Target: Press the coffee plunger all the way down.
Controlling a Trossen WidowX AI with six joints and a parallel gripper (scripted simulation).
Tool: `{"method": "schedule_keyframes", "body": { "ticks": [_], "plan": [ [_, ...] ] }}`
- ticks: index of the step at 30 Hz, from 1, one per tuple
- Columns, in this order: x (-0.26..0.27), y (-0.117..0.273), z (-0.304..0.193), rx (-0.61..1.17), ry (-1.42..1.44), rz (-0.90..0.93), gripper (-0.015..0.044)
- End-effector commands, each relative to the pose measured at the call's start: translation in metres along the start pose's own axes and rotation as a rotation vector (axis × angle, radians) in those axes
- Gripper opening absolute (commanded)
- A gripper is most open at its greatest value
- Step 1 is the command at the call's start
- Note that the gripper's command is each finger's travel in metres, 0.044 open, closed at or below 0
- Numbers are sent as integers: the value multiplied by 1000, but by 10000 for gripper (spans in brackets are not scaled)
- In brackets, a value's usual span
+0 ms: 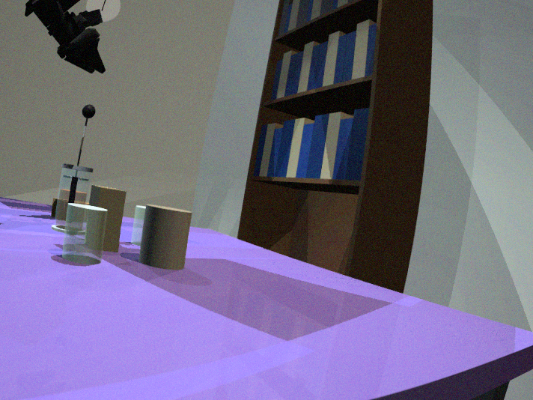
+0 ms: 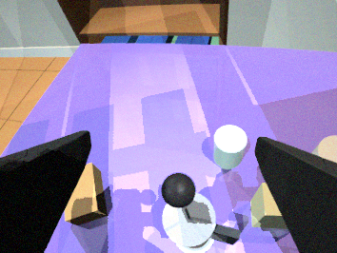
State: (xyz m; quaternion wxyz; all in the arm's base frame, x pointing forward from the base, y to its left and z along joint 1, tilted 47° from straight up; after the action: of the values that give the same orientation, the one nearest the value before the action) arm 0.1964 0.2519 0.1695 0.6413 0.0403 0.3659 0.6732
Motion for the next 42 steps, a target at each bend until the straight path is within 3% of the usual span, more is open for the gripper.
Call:
{"method": "schedule_keyframes", "body": {
  "ticks": [1,13,42],
  "plan": [
    [7,14,-25,-64,152,-90,440],
    [-17,-17,-72,-68,165,-89,440],
    [-21,-56,-68,-70,163,-91,440]
  ]
}}
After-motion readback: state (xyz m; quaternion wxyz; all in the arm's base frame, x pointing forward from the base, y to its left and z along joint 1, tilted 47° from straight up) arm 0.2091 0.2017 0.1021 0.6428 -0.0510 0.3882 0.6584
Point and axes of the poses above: the point midway between the two fingers, 35 mm back from their tips, its own y axis back along the fingers, its own x axis across the jaws, z = x × y, the point moved 1 cm from there along y, back along the fingers, and after that the axes turned 13 degrees about -y, right-handed, at the moved point
